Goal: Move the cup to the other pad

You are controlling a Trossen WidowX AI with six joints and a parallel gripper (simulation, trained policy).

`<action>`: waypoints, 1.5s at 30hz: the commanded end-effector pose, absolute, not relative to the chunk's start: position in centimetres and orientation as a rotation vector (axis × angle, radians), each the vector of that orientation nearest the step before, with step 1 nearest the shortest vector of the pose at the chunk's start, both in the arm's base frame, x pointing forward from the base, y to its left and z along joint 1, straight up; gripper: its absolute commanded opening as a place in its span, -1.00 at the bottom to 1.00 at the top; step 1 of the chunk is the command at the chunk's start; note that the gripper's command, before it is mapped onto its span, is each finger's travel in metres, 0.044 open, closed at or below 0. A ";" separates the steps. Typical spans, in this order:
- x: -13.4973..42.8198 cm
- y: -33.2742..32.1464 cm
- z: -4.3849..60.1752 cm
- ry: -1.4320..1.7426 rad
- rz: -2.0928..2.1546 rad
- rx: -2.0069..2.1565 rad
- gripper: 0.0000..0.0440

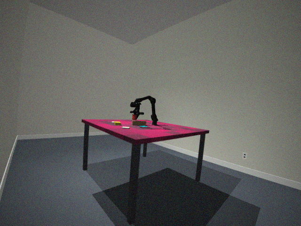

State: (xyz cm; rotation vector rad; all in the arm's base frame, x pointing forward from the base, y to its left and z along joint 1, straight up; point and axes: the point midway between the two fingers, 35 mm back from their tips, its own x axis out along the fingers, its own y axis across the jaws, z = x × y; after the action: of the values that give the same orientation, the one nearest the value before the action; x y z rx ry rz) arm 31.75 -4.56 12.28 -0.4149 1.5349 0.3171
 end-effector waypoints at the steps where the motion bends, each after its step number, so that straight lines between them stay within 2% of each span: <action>1: 32.2 -3.7 12.8 1.518 0.328 -0.424 -1.00; 25: 34.4 4.9 14.5 1.394 0.426 -0.525 -1.00; 45: 33.7 12.0 12.5 1.345 0.499 -0.581 -1.00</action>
State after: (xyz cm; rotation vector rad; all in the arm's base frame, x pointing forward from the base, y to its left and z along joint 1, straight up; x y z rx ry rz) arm 33.86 11.62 13.09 -0.5789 1.3394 0.5027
